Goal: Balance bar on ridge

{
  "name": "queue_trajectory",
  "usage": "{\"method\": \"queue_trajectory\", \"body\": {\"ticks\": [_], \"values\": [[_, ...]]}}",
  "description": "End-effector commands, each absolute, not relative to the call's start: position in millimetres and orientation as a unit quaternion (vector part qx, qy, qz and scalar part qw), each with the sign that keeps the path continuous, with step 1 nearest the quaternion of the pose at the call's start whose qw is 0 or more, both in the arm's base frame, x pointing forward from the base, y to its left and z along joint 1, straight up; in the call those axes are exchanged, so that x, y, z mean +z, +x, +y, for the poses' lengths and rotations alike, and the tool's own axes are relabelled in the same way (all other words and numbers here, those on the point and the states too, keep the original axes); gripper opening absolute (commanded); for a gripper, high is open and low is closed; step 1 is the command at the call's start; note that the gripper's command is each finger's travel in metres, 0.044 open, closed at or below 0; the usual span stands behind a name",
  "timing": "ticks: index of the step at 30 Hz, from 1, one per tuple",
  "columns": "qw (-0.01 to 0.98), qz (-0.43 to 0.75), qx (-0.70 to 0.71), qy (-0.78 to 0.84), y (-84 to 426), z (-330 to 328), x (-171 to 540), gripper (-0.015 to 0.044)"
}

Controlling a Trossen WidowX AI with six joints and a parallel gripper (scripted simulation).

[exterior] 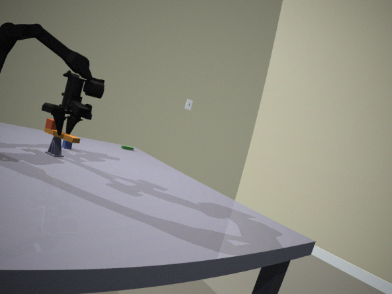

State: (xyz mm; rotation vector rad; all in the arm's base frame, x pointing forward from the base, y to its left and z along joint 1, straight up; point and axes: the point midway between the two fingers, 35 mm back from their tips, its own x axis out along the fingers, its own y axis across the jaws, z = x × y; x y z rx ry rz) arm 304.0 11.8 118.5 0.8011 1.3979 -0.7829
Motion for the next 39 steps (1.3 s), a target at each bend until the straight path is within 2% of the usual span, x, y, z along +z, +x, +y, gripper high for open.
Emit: {"method": "queue_trajectory", "body": {"ticks": [1, 27, 33, 39], "values": [[0.625, 0.609, -0.341, 0.349, 304.0, 11.8, 118.5, 0.0], [0.625, 0.609, -0.341, 0.349, 304.0, 11.8, 118.5, 0.0], [0.625, 0.609, -0.341, 0.349, 304.0, 11.8, 118.5, 0.0158], [0.625, 0.609, -0.341, 0.349, 304.0, 11.8, 118.5, 0.0167]]}}
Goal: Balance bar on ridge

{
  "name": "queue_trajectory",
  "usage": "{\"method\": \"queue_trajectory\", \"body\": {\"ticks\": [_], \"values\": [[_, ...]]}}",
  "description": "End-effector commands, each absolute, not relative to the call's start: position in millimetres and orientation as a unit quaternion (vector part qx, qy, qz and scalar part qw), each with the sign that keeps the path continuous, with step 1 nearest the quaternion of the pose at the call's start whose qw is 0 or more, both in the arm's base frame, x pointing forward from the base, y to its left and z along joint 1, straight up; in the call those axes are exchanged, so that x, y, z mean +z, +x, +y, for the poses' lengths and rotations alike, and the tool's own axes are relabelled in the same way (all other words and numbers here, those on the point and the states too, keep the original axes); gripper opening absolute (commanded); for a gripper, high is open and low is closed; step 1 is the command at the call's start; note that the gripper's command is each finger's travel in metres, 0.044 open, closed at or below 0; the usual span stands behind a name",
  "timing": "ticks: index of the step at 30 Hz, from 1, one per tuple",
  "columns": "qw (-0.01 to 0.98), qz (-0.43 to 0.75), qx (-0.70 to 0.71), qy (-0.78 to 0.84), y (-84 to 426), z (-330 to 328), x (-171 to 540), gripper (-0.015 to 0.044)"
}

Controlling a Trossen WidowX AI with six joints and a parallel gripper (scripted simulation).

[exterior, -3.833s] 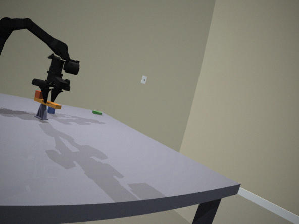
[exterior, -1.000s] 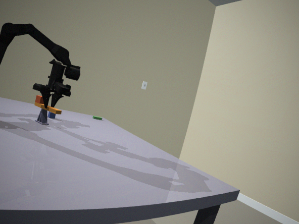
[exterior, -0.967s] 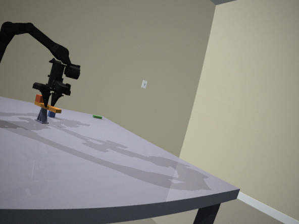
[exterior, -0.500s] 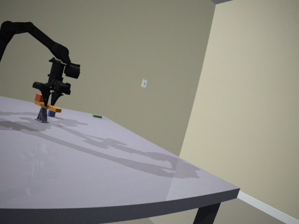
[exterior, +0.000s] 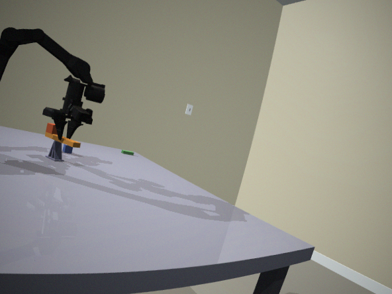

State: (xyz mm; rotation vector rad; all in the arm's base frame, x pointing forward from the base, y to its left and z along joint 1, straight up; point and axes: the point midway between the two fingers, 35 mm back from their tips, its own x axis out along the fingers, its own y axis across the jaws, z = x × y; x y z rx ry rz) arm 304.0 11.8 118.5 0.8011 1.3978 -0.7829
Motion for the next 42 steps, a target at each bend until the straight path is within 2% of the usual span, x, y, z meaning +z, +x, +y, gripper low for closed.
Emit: {"method": "queue_trajectory", "body": {"ticks": [1, 42], "values": [[0.625, 0.609, -0.341, 0.349, 304.0, 11.8, 118.5, 0.0167], [0.625, 0.609, -0.341, 0.349, 304.0, 11.8, 118.5, 0.0185]]}}
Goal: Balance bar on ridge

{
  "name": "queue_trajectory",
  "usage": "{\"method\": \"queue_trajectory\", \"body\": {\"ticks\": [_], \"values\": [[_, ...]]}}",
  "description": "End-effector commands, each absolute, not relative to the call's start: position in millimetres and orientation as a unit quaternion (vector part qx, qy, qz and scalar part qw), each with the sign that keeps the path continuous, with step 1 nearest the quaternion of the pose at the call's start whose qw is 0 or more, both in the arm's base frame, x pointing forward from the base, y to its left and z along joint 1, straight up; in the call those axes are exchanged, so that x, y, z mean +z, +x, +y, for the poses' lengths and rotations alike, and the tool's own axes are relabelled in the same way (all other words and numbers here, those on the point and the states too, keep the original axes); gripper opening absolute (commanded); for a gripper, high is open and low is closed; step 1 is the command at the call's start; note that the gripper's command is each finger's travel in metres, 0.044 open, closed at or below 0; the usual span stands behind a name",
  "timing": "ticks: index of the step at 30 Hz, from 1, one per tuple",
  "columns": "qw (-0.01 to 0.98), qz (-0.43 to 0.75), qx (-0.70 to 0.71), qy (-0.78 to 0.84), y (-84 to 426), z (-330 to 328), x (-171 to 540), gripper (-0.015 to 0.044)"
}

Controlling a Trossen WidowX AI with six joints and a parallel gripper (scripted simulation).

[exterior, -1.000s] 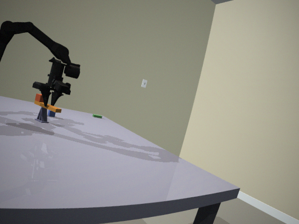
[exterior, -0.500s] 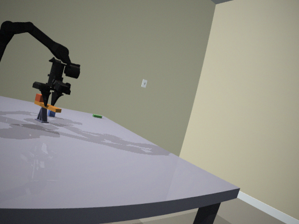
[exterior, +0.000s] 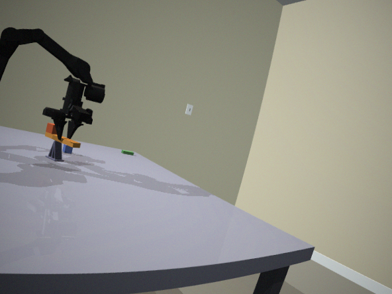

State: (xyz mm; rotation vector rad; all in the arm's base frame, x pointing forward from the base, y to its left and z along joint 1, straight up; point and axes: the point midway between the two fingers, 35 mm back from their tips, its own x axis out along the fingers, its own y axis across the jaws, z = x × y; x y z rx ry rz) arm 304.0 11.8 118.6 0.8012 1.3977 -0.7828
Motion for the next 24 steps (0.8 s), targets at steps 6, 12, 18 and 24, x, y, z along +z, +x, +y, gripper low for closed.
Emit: {"method": "queue_trajectory", "body": {"ticks": [6, 12, 18, 24], "values": [[0.625, 0.609, -0.341, 0.349, 304.0, 11.8, 118.5, 0.0185], [0.625, 0.609, -0.341, 0.349, 304.0, 11.8, 118.5, 0.029], [0.625, 0.609, -0.341, 0.349, 304.0, 11.8, 118.5, 0.044], [0.627, 0.608, -0.34, 0.35, 307.2, 11.9, 145.9, 0.044]]}}
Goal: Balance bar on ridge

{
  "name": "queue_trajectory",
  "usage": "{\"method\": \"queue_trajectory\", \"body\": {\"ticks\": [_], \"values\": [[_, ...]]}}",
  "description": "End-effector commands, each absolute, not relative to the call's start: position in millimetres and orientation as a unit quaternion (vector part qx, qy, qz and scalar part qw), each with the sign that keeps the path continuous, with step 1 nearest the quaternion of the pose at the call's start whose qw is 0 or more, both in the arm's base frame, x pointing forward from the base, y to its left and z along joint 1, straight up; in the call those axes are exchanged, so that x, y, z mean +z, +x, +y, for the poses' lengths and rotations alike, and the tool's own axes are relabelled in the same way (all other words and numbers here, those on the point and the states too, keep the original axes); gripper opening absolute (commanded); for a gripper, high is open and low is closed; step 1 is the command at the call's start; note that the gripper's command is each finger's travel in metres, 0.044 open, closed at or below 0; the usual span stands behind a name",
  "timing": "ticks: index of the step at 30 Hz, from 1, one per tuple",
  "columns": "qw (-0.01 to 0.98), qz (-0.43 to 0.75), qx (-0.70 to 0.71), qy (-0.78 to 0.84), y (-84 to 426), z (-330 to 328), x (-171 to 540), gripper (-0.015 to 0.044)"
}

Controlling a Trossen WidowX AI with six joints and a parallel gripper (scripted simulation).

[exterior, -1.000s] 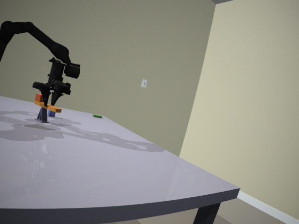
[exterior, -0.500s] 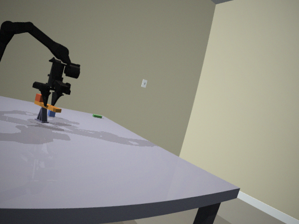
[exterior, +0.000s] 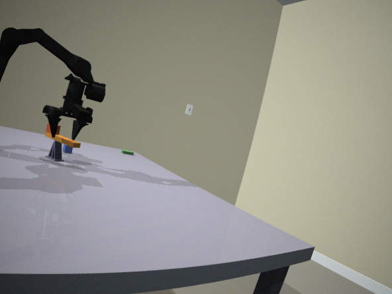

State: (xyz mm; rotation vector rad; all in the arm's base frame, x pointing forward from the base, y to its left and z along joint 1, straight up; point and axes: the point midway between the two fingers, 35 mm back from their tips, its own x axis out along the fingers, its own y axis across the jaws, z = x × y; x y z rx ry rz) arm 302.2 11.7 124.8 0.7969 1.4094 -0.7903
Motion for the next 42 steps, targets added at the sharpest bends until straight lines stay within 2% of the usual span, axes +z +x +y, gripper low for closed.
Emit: {"method": "queue_trajectory", "body": {"ticks": [1, 8, 42], "values": [[0.627, 0.607, -0.34, 0.351, 307.6, 11.9, 157.5, 0.044], [0.63, 0.604, -0.338, 0.353, 301.0, 11.7, 218.3, 0.044], [0.63, 0.604, -0.338, 0.353, 301.0, 11.7, 218.3, 0.044]]}}
